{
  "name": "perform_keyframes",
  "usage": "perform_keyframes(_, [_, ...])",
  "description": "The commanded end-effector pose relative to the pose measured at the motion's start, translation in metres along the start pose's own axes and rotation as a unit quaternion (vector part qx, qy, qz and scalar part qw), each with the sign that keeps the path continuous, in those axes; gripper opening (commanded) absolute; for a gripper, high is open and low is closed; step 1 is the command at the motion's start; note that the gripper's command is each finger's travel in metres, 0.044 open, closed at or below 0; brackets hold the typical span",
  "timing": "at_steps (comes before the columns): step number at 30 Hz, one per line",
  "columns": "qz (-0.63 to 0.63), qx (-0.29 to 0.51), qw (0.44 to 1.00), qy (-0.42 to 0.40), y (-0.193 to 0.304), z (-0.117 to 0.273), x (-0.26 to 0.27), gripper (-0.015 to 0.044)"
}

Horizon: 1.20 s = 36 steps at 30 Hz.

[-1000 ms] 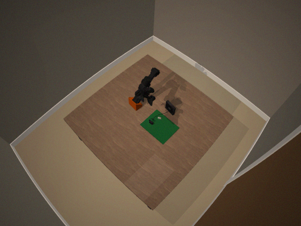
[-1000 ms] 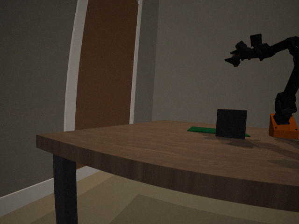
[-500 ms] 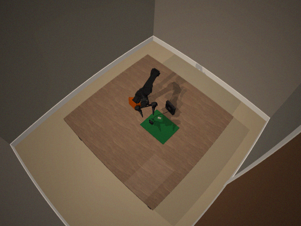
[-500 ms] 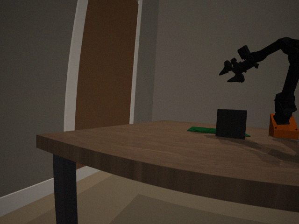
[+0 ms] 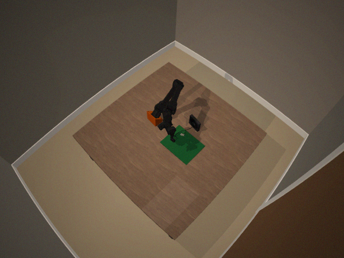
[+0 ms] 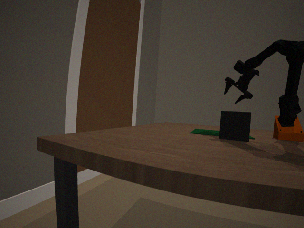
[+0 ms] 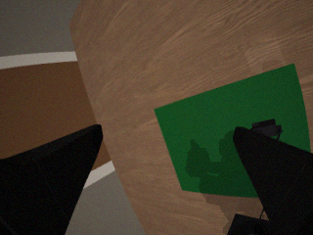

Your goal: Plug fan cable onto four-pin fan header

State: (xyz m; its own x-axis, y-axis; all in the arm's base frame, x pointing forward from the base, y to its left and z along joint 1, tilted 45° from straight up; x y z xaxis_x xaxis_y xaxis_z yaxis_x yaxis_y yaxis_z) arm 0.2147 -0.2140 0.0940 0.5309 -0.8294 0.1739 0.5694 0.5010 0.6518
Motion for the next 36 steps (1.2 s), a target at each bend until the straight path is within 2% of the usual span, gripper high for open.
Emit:
perform_keyframes(1, [-0.400,-0.045,0.897,0.182,0.018,-0.027,-0.057,0.0440])
perform_keyframes(4, [-0.500,-0.084,0.833,0.223,0.023,-0.030,-0.072,0.0440])
perform_keyframes(5, [-0.508,-0.087,0.827,0.226,0.024,-0.030,-0.074,0.0440])
perform_keyframes(20, [-0.508,-0.087,0.827,0.226,0.024,-0.030,-0.074,0.0440])
perform_keyframes(28, [-0.508,-0.086,0.826,0.226,0.021,-0.077,-0.111,0.0440])
perform_keyframes(36, [-0.508,-0.086,0.826,0.226,0.020,-0.081,-0.115,0.0440])
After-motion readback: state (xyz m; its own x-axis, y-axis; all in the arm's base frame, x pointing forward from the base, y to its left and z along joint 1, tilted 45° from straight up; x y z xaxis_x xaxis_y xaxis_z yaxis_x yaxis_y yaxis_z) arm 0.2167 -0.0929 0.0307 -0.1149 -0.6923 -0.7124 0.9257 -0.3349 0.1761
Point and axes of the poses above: the point midway between the two fingers, 35 mm back from their tips, its own z axis back along the fingers, its own x axis across the jaws, y = z × x, the point moved 5 cm from there along z, back along the fingers, and after that the axes turned 8 degrees about -z, right-handed, at the moved point
